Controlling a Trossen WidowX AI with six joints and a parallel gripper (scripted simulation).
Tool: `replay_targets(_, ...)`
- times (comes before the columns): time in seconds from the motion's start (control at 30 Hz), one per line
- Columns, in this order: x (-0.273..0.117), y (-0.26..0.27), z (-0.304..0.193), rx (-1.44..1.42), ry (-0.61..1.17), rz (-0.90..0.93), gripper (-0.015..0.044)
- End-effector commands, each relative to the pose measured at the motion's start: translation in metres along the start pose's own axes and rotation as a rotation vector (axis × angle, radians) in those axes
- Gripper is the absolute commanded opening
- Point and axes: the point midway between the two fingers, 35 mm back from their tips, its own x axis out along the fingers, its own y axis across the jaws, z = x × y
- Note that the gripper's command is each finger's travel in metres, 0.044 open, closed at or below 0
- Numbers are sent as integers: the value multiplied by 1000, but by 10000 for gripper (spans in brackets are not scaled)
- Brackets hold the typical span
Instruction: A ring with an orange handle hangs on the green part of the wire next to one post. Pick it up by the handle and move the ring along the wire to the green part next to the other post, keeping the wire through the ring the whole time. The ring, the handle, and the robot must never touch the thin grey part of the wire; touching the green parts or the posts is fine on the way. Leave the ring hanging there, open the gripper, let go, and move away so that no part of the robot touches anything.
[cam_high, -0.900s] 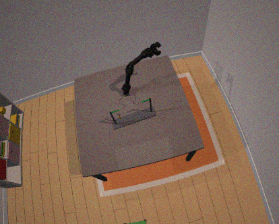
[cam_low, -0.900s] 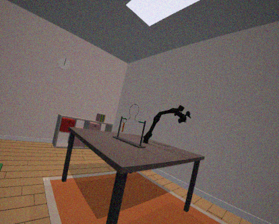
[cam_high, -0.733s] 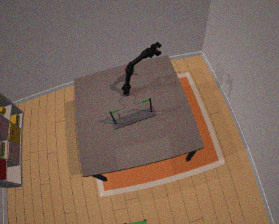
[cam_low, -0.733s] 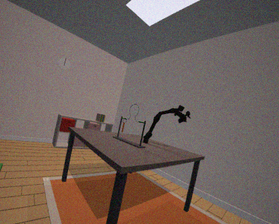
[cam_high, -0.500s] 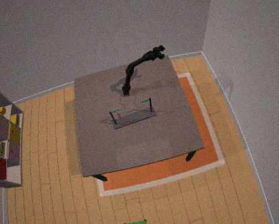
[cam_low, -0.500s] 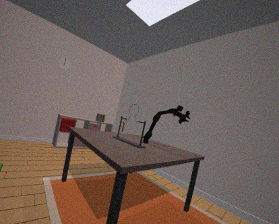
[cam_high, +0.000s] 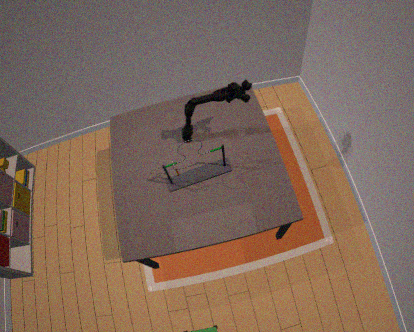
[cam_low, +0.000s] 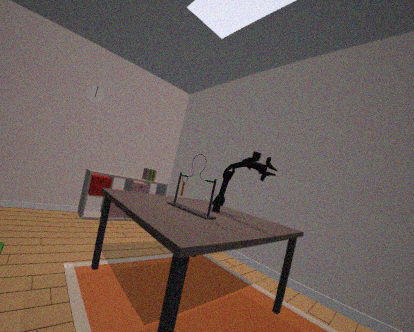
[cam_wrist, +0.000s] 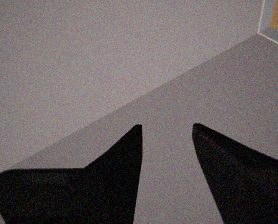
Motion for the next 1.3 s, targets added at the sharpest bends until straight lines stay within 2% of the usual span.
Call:
replay_targets(0.0,-31,22,34,-59,-115,94,160)
replay_targets(0.3,-103,56,102,-162,-368,257,160)
replay_targets(0.63,-202,83,154,-284,-669,413,160)
replay_targets(0.93,-301,95,178,-396,-952,528,160)
replay_targets(1.27,-406,96,178,-490,-1258,630,160)
